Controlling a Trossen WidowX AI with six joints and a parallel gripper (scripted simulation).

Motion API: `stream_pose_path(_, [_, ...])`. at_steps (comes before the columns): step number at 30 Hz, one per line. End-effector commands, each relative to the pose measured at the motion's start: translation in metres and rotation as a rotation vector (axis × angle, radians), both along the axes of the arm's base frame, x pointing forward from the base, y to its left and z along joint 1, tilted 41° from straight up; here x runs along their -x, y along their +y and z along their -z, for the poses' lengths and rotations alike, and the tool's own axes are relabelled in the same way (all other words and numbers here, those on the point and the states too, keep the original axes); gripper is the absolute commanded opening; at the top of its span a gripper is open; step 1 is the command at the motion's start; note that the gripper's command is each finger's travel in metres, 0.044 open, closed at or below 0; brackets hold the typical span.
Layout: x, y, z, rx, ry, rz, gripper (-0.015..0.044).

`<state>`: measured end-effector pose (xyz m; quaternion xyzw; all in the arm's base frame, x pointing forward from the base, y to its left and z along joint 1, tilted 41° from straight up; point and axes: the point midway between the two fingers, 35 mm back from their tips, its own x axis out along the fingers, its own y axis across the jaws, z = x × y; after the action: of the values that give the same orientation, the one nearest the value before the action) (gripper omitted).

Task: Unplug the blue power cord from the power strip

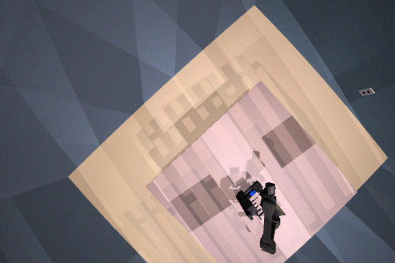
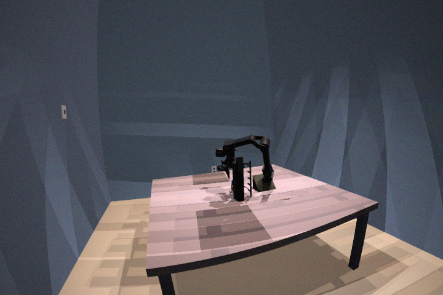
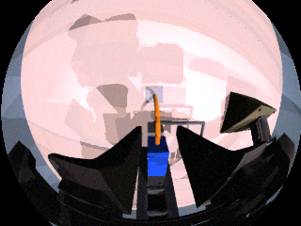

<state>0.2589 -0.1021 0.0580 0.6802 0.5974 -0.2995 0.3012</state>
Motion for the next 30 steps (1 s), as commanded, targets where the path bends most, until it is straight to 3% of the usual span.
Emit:
stream_pose_path(1, [0.0, 0.003, 0.001, -0.014, 0.009, 0.007, 0.016])
stream_pose_path(30, [-0.002, 0.034, -0.026, -0.016, 0.009, 0.007, 0.016])
